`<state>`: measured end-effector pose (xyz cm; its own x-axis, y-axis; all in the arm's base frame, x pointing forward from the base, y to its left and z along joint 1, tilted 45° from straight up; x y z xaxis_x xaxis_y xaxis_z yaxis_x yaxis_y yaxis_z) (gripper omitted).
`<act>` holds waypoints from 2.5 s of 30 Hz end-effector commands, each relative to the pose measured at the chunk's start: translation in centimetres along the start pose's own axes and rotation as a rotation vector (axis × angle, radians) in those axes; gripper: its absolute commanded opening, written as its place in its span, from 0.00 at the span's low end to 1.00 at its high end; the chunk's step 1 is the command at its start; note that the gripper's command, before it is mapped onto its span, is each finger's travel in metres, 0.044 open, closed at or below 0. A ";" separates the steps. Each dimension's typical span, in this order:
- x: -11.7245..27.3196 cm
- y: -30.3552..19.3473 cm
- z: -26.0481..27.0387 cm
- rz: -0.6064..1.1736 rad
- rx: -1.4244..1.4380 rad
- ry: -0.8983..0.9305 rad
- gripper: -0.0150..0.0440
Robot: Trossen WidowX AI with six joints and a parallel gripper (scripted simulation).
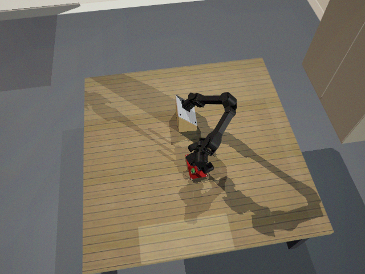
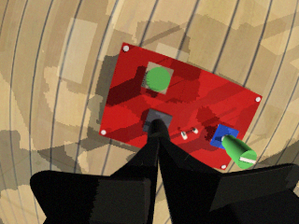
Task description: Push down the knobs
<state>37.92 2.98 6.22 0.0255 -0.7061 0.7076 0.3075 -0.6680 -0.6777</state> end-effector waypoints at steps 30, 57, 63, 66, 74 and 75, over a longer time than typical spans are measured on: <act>-1.9 -0.2 0.4 0.014 0.029 -0.028 0.25; 2.2 -0.1 0.5 0.013 0.029 -0.028 0.25; 1.6 -0.2 0.3 0.020 0.022 -0.034 0.52; 1.7 -0.2 0.1 0.019 0.022 -0.033 0.65; 4.3 0.0 -8.8 0.005 0.021 -0.031 1.00; 4.5 -0.2 -10.1 0.006 0.021 -0.032 1.00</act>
<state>31.78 -1.43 7.67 0.0538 -0.7043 0.7078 0.3289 -0.6568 -0.6785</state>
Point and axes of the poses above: the point midway between the two fingers, 35 mm back from their tips, its own x axis back along the fingers, its own z axis across the jaws, y = z × x, the point moved 7 cm from there along x, back along the fingers, and after that the axes turned 8 degrees about -x, right-handed, at the moved point
